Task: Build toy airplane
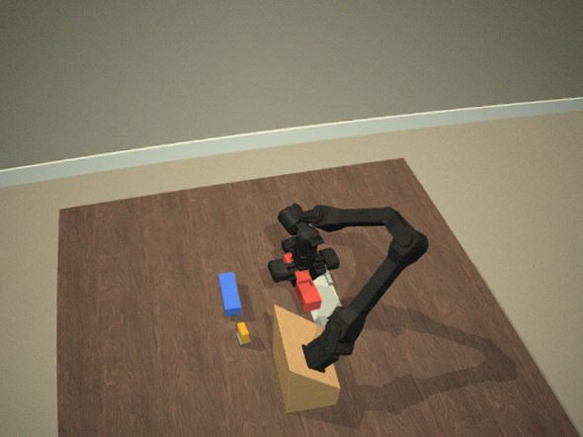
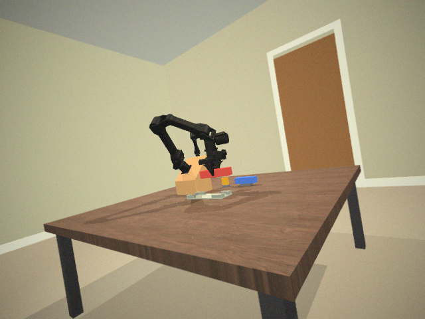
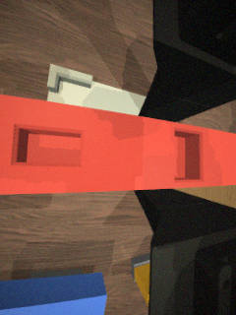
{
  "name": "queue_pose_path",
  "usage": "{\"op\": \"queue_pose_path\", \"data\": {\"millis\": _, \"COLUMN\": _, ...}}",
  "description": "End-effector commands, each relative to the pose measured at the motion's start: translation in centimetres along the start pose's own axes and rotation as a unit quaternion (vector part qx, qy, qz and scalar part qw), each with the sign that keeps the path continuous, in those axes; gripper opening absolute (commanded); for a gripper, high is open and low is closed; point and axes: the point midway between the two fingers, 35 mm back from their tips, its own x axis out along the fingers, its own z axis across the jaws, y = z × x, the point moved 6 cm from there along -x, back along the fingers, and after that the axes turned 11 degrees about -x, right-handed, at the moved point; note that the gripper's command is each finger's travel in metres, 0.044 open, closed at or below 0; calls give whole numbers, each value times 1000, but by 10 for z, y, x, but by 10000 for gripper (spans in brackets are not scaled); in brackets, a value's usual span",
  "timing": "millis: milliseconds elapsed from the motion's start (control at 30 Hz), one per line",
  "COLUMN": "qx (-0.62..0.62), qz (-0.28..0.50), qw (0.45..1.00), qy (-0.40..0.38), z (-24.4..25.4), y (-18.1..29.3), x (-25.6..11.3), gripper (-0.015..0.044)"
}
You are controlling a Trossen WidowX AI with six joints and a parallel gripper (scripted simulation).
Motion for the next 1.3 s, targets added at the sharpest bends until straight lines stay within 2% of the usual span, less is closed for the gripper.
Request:
{"op": "queue_pose_path", "data": {"millis": 0, "qx": 3, "qz": -1, "qw": 1000, "qy": 2, "z": -9, "y": 5, "x": 4, "gripper": 0}}
{"op": "queue_pose_path", "data": {"millis": 667, "qx": 29, "qz": 5, "qw": 999, "qy": 15, "z": -50, "y": 39, "x": 30, "gripper": 0}}
{"op": "queue_pose_path", "data": {"millis": 900, "qx": 29, "qz": 5, "qw": 999, "qy": 15, "z": -50, "y": 39, "x": 30, "gripper": 184}}
{"op": "queue_pose_path", "data": {"millis": 933, "qx": 29, "qz": 5, "qw": 999, "qy": 15, "z": -50, "y": 39, "x": 30, "gripper": 196}}
{"op": "queue_pose_path", "data": {"millis": 1267, "qx": 29, "qz": 5, "qw": 999, "qy": 15, "z": -50, "y": 39, "x": 30, "gripper": 196}}
